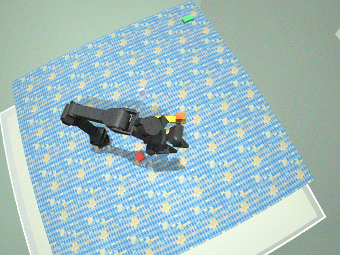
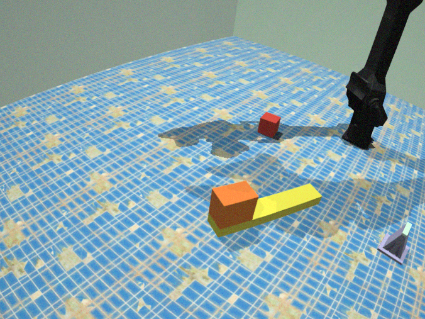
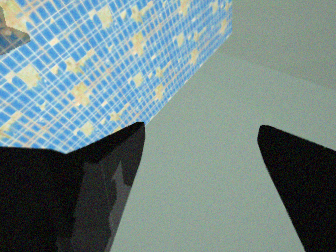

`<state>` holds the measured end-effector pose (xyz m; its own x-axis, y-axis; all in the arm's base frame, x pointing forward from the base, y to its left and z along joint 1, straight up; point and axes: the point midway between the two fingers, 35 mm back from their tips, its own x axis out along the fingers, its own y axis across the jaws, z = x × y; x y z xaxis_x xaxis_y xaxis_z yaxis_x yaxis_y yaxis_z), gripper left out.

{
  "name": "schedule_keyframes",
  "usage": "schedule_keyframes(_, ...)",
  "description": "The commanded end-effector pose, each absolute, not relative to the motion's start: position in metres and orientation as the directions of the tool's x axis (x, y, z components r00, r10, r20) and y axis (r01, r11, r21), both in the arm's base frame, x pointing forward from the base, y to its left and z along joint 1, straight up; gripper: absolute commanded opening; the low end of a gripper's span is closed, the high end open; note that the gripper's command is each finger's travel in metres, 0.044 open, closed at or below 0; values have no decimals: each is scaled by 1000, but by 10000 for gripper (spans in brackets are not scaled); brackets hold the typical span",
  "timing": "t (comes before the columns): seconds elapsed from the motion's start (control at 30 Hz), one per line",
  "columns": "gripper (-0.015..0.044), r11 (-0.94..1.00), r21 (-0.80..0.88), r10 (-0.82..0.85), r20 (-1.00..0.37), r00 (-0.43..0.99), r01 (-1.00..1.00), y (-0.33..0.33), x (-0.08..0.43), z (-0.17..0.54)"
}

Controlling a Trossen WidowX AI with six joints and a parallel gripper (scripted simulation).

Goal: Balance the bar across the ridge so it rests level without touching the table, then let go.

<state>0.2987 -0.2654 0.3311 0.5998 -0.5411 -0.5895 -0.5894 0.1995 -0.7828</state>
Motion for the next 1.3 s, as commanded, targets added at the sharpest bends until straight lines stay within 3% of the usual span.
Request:
schedule_keyframes(0.0, 315, 114, -705, -465, -660, 590, -700, -247, 316, 310)
schedule_keyframes(0.3, 315, -129, -502, -305, -801, 516, -855, -200, 342, 265)
schedule_keyframes(0.57, 315, -386, -314, -178, -897, 404, -867, -154, 355, 228)
schedule_keyframes(1.03, 315, -799, -57, -27, -991, 130, -598, -72, 353, 176)
schedule_keyframes(1.27, 315, -893, -10, -4, -1000, 29, -450, -47, 347, 163)
